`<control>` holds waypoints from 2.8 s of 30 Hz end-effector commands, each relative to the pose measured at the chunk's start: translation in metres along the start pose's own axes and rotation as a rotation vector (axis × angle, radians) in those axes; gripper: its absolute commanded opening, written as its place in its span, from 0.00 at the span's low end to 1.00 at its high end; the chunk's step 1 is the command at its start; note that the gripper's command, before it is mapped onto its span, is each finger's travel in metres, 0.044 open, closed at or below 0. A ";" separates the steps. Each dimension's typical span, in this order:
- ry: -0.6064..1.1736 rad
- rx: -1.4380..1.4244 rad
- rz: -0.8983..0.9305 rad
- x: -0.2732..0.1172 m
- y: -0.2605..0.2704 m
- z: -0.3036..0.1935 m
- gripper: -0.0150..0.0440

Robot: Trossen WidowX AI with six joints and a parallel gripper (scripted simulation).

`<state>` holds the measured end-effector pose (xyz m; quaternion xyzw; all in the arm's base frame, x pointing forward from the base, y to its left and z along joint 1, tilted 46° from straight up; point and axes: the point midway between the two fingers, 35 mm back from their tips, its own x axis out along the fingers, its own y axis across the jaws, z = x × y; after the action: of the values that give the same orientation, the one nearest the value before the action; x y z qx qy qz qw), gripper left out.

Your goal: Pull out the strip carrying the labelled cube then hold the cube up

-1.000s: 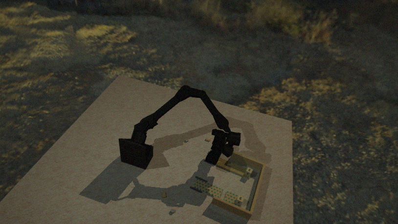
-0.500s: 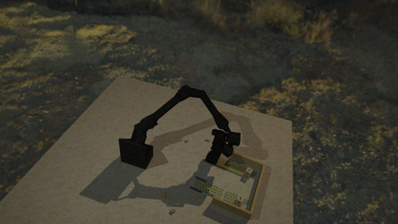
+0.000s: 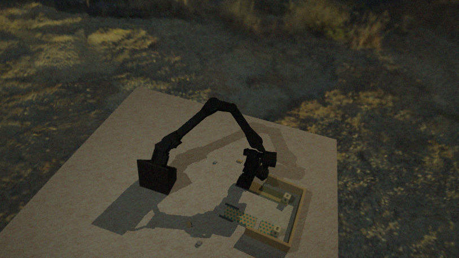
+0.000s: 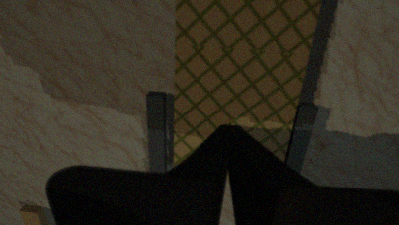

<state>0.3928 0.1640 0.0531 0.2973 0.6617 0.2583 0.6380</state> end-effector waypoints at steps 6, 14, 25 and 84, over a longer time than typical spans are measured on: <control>0.011 0.008 -0.003 0.003 0.000 -0.017 0.25; 0.011 0.009 -0.003 0.003 0.000 -0.030 0.25; 0.012 0.009 -0.003 0.004 0.000 -0.047 0.25; 0.015 0.013 -0.002 0.004 -0.001 -0.136 0.25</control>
<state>0.2672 0.1691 0.0603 0.2997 0.6601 0.2566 0.6392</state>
